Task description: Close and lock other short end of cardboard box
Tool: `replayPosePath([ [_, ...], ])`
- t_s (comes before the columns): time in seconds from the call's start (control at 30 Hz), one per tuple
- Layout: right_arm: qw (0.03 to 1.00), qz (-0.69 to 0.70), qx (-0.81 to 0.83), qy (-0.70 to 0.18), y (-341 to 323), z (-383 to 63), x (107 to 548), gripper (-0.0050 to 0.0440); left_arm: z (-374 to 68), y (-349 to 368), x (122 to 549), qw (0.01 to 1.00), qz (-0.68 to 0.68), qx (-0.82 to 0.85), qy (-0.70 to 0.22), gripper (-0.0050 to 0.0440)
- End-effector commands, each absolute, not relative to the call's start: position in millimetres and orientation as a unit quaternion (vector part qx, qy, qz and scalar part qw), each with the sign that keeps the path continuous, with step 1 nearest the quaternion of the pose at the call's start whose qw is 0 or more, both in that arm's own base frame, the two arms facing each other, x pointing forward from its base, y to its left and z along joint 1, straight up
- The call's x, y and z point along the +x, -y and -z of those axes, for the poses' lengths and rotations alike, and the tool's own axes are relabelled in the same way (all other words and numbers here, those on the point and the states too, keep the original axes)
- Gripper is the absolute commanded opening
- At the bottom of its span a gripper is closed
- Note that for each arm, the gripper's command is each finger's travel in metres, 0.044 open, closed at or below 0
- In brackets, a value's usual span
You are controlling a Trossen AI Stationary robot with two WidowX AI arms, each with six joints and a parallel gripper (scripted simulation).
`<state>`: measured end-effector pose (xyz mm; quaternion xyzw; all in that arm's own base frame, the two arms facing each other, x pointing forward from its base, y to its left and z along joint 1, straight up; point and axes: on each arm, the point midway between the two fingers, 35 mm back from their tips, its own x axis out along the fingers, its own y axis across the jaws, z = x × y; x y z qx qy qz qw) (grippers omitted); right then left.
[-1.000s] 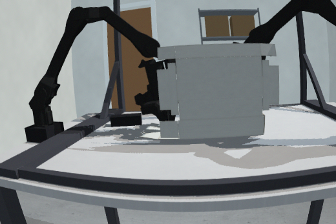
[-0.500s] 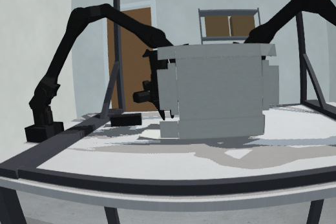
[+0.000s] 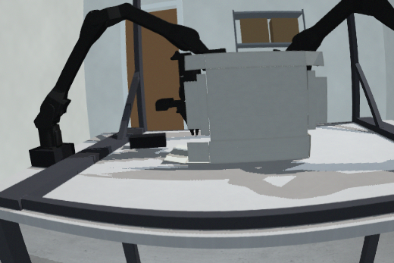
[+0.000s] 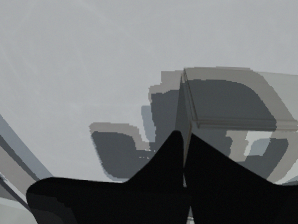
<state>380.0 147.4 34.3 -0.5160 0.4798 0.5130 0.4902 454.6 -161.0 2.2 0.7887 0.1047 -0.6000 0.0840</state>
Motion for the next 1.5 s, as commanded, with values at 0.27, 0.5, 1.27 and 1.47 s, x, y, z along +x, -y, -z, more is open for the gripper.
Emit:
replayPosePath([
  [0.27,0.497,-0.506,-0.514,-0.482,-149,-40,383,0.0000,-10,162,459,0.088,0.591,0.795,-0.101,0.0000],
  [0.5,0.498,-0.506,-0.514,-0.481,-155,-49,381,0.0000,-10,162,459,0.088,0.591,0.795,-0.101,0.0000],
  [1.27,0.618,-0.404,-0.468,-0.486,-150,-44,381,0.0150,-10,162,459,0.088,0.591,0.795,-0.101,0.0000],
  [1.47,0.699,-0.328,-0.412,-0.483,-142,-41,372,0.0150,-10,162,459,0.088,0.591,0.795,-0.101,0.0000],
])
